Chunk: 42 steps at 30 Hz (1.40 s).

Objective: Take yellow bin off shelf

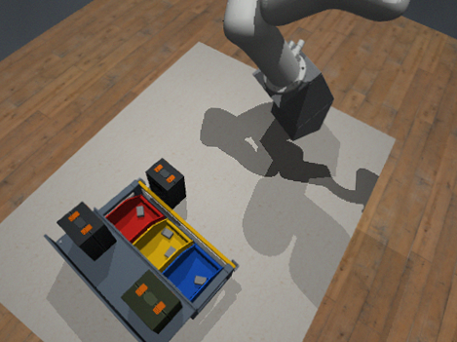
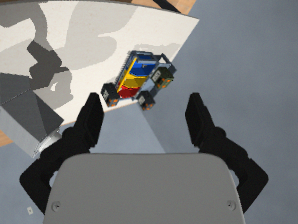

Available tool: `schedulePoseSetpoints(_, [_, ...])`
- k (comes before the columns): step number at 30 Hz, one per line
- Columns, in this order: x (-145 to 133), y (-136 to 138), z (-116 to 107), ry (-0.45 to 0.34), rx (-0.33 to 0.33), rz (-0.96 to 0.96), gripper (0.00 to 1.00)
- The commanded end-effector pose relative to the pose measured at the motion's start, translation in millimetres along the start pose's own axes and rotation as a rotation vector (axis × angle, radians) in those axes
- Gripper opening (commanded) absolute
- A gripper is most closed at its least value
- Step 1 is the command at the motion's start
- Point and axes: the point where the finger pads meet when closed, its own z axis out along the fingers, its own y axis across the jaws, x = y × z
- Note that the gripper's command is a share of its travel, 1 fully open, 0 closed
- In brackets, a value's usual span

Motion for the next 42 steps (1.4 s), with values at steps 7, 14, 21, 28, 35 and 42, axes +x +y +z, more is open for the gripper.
schedulePoseSetpoints(7, [-10.7,0.0,-0.9,0.079,-0.058,0.247,1.00])
schedulePoseSetpoints(14, [-10.7,0.0,-0.9,0.079,-0.058,0.247,1.00])
schedulePoseSetpoints(21, [-13.7,-0.2,-0.9,-0.009,-0.038,0.224,1.00])
schedulePoseSetpoints(28, [-15.9,-0.4,-0.9,0.060,-0.064,0.297,1.00])
schedulePoseSetpoints(35, [-15.9,-0.4,-0.9,0.060,-0.064,0.297,1.00])
schedulePoseSetpoints(42, [-18.5,-0.9,-0.7,0.062,-0.071,0.315,1.00])
